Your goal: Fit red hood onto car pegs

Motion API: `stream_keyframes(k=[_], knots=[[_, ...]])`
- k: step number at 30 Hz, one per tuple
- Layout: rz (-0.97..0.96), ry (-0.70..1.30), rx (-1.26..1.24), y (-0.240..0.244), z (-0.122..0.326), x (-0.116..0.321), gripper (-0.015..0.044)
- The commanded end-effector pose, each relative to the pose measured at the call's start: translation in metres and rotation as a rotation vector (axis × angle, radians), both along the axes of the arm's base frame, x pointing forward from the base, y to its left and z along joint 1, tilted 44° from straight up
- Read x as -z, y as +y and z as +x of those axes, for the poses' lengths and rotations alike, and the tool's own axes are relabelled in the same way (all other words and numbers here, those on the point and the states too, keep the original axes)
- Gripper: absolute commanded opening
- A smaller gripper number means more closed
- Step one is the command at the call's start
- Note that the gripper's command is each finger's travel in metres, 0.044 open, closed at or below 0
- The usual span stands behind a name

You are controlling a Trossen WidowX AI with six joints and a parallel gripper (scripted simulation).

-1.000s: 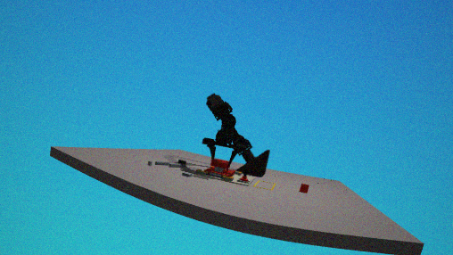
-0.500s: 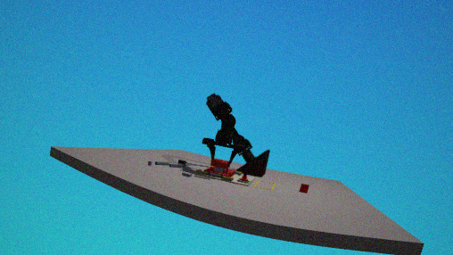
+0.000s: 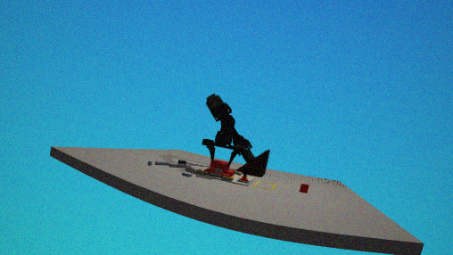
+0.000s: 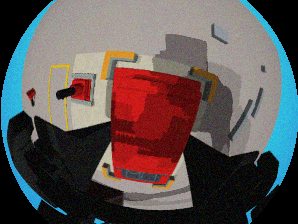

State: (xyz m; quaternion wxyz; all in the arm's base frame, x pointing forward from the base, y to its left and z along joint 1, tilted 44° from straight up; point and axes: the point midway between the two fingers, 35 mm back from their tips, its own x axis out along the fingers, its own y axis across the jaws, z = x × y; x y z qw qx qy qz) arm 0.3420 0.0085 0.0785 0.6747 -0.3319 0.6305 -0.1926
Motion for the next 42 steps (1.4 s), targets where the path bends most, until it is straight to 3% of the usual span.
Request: stream_keyframes(k=[1,42], knots=[[-0.004,0.001,-0.005,-0.001,0.0006,0.0007,0.0],[-0.003,0.002,-0.005,-0.0002,0.0001,0.0,0.0]])
